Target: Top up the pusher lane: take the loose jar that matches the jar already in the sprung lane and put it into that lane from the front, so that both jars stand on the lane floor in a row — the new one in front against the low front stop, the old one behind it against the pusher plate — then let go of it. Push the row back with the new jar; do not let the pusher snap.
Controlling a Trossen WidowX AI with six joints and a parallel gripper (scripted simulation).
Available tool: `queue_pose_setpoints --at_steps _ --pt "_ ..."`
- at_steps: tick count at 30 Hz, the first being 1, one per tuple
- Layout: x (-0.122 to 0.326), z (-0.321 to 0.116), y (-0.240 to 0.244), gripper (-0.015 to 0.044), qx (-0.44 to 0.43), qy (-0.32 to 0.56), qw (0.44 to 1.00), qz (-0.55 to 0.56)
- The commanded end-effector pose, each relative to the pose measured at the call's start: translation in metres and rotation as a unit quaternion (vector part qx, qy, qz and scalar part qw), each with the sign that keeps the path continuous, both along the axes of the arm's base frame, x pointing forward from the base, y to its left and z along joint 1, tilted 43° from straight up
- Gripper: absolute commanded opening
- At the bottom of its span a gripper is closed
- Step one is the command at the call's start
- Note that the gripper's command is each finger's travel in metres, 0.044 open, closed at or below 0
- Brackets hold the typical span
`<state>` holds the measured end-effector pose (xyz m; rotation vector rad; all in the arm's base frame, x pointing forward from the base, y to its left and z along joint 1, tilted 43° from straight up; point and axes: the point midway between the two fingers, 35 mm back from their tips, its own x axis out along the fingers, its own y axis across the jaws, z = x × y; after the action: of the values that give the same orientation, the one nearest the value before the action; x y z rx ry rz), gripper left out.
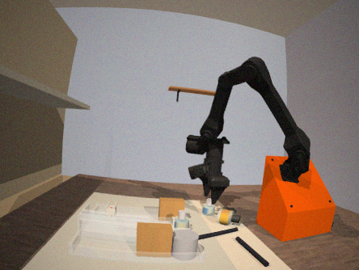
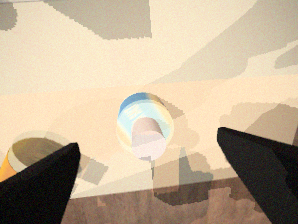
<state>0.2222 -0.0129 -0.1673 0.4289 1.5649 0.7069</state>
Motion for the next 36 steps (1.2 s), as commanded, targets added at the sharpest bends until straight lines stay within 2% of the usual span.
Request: queue_pose_setpoints --at_steps 1,20,29,36 --pt "-0.002 -0.003 0.004 0.0440 0.003 0.002 1.000 -0.004" --pt "-0.006 -0.024 0.023 0.0440 0.004 0.002 1.000 -0.004" --pt "-0.006 -0.024 0.023 0.0204 0.004 0.002 1.000 -0.004" --pt "-0.006 -0.024 0.023 0.0157 0.004 0.002 1.000 -0.004"
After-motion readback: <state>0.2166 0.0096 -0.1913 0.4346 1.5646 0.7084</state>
